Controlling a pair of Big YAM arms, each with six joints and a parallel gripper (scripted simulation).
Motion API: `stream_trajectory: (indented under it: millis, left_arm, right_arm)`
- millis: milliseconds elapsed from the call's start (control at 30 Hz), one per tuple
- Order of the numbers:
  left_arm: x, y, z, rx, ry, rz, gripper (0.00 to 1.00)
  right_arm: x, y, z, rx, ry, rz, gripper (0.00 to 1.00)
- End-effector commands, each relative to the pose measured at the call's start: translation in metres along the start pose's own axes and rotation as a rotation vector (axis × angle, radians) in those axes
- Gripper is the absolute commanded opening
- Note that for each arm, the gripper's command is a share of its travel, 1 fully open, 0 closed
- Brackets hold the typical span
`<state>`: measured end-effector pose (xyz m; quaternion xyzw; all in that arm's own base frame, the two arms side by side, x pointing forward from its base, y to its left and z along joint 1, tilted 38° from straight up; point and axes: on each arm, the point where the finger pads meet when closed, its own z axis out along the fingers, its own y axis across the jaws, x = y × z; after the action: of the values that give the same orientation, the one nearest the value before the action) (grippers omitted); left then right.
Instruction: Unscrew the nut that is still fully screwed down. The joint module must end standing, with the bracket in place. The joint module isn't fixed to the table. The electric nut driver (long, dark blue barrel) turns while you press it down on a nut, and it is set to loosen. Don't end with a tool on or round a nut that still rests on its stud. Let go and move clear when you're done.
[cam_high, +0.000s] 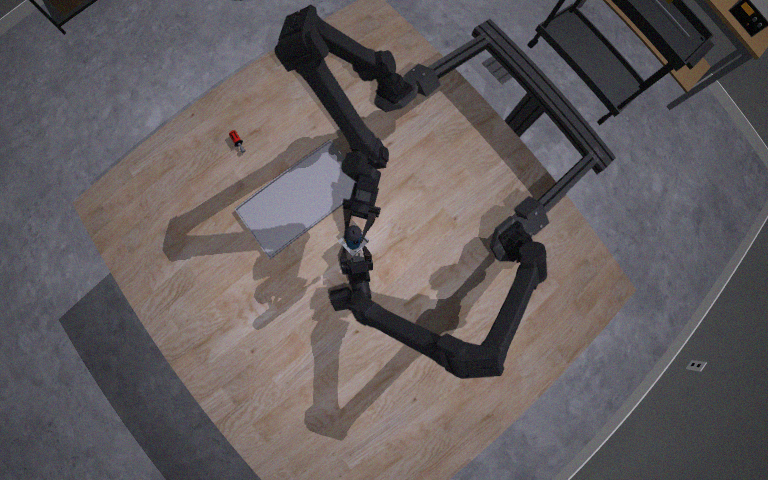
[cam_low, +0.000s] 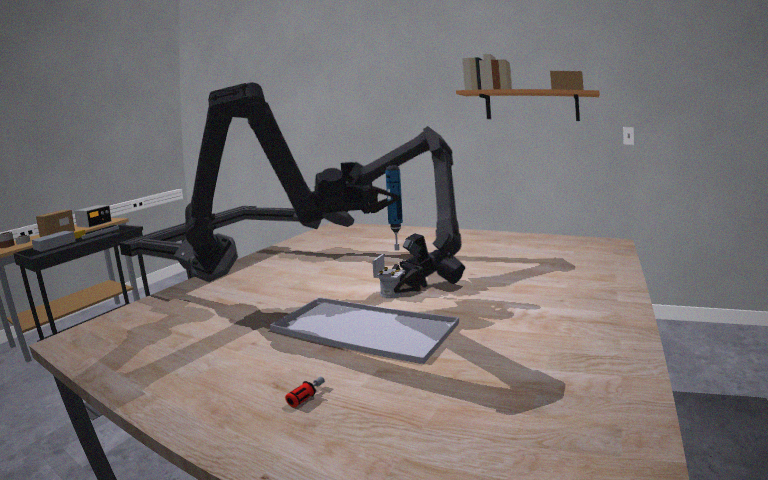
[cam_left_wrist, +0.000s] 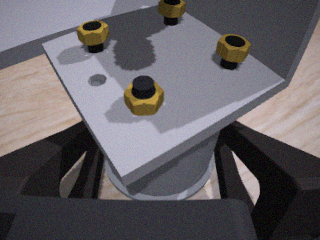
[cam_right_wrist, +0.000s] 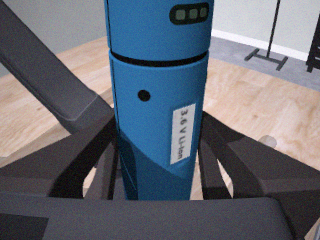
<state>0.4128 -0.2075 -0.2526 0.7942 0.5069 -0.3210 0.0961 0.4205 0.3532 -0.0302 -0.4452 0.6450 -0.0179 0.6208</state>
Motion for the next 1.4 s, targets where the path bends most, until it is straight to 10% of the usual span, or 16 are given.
stream_trajectory:
  millis: [0, 1367]
  left_arm:
    - [-0.014, 0.003, 0.008, 0.014, 0.007, 0.032, 0.59]
    - [-0.014, 0.003, 0.008, 0.014, 0.007, 0.032, 0.59]
  right_arm:
    - [-0.013, -0.014, 0.017, 0.045, -0.061, -0.001, 0.42]
    - [0.012, -0.014, 0.016, 0.041, -0.058, -0.002, 0.42]
